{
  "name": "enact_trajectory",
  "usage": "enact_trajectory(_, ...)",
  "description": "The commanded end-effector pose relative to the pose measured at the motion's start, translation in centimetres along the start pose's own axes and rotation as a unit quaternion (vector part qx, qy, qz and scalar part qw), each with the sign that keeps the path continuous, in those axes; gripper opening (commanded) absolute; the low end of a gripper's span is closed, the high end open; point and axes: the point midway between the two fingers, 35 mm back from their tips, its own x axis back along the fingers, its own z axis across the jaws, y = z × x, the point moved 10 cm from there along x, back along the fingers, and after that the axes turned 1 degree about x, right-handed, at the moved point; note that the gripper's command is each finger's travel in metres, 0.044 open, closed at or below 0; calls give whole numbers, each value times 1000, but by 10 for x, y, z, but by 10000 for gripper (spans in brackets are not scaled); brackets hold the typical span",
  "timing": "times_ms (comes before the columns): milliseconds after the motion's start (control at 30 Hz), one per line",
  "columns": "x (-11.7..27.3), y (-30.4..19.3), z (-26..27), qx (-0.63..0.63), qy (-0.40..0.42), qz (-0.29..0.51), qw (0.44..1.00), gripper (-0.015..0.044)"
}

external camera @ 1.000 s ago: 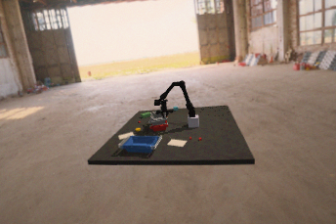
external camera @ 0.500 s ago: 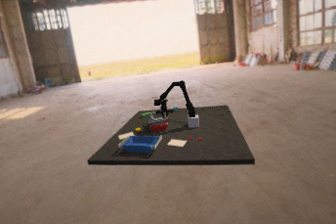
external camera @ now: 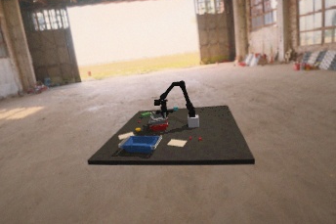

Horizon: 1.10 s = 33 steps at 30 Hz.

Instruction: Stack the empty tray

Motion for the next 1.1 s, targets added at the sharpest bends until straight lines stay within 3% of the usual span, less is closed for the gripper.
enact_trajectory(0, -6, 0, -2, 1, -12, 0, 1000, 0)
enact_trajectory(100, -6, 0, -2, 1, -12, 0, 1000, 0)
enact_trajectory(1067, -6, 0, -2, 1, -12, 0, 1000, 425)
